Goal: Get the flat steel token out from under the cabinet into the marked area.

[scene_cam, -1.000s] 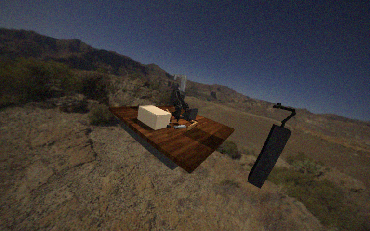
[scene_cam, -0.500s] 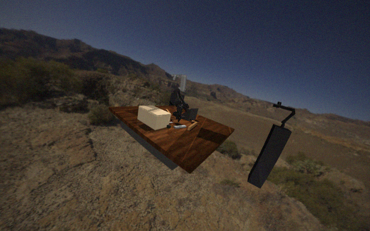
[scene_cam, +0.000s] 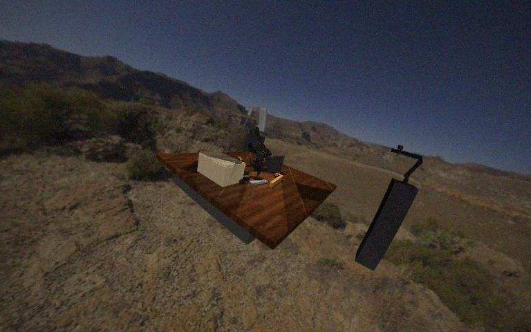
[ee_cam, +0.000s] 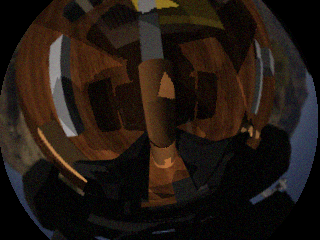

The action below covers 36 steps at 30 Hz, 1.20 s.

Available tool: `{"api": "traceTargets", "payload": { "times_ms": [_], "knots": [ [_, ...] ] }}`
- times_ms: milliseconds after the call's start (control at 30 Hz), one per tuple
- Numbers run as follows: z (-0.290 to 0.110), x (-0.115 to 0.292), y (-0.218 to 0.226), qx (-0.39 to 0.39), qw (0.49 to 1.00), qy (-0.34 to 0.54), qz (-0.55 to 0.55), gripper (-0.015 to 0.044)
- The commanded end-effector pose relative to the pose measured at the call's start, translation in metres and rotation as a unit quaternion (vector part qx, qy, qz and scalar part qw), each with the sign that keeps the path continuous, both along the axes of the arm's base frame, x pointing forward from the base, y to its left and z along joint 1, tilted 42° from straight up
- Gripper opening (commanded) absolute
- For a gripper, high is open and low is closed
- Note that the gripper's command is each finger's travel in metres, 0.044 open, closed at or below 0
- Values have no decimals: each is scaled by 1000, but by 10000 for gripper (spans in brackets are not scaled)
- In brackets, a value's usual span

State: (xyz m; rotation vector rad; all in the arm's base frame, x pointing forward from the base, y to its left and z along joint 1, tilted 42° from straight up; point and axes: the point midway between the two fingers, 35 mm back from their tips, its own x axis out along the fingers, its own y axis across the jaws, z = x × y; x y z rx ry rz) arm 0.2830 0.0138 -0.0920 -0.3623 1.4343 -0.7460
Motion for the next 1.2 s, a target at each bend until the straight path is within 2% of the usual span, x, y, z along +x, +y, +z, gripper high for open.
{"api": "traceTargets", "payload": {
  "times_ms": [0, 867, 1167],
  "knots": [
    [-2, -10, 1, -1, 1000, 3, 0, 0],
    [-10, -49, 13, 0, 1000, 5, 0, 0],
    [-10, -44, 15, 0, 1000, -3, -5, 0]
  ]
}}
